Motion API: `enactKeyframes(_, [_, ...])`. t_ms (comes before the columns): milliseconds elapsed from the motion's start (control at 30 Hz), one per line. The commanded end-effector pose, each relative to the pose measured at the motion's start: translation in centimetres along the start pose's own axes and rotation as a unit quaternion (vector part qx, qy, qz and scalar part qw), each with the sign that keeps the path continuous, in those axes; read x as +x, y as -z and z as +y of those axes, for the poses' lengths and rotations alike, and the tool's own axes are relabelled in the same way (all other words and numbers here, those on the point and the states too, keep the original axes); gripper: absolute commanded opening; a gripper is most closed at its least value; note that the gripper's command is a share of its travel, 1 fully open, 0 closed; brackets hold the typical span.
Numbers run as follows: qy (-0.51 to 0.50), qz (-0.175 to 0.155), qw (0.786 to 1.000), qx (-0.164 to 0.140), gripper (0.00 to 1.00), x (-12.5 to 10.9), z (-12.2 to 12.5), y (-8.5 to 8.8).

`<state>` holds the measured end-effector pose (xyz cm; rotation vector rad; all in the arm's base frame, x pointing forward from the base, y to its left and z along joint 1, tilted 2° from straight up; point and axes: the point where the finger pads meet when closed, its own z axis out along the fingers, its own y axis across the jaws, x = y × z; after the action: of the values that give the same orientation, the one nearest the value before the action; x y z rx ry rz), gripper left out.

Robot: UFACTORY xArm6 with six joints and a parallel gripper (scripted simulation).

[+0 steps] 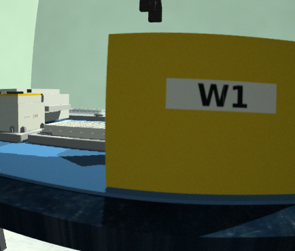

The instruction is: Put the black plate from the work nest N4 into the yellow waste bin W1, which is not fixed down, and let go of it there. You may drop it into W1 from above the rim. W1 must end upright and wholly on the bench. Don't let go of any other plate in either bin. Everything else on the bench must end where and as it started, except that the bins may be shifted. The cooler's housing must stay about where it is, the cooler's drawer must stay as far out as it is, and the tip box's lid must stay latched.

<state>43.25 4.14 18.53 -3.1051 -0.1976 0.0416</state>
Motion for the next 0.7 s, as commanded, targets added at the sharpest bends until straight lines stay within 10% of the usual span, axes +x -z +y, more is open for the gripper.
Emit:
enactKeyframes(0, [0.0,0.002,1.0,0.0,1.0,0.6,1.9,-0.8])
enactKeyframes(667, [0.0,0.002,1.0,0.0,1.0,2.6,9.7,-4.8])
